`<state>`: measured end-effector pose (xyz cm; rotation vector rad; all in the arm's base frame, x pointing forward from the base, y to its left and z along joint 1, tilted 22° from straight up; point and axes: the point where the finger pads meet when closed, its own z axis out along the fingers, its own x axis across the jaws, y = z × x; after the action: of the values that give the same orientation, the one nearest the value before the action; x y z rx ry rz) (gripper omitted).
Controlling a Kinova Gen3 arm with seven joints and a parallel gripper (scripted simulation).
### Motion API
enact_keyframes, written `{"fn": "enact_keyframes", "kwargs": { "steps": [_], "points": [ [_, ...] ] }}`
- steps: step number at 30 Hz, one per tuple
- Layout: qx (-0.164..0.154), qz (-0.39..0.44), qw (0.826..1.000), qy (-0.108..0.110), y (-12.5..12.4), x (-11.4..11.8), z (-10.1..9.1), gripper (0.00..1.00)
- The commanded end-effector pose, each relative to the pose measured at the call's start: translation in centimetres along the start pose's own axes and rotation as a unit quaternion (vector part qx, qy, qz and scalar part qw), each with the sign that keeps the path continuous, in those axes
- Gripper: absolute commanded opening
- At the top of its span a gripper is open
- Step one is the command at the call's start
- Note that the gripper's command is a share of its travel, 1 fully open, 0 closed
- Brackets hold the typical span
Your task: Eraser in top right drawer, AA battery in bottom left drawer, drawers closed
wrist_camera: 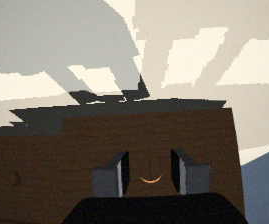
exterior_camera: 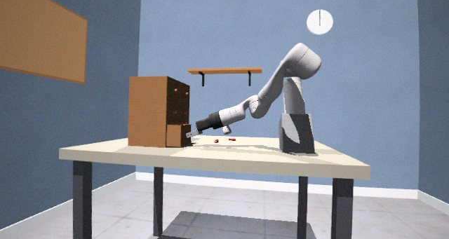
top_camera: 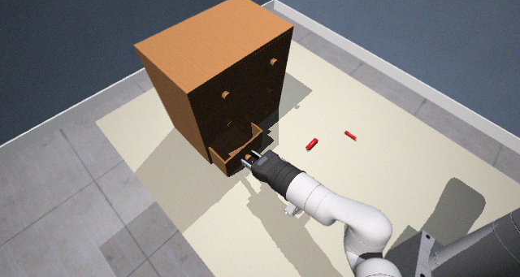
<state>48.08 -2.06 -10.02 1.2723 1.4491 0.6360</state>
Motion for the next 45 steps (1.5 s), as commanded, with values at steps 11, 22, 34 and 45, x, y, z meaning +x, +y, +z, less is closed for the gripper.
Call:
{"fn": "enact_keyframes", "kwargs": {
  "steps": [11,22,34,45],
  "points": [
    [0.001,-0.001,1.0,0.001,-1.3,-0.1,-3.7,0.67],
    [-0.001,0.001,1.0,0.001,-1.6,0.0,-4.8,0.67],
    [0.002,-0.001,1.0,0.002,-0.9,-0.1,-5.9,0.67],
    [0.002,-0.001,1.0,0.002,1.2,-0.1,-8.8,0.67]
  ]
}}
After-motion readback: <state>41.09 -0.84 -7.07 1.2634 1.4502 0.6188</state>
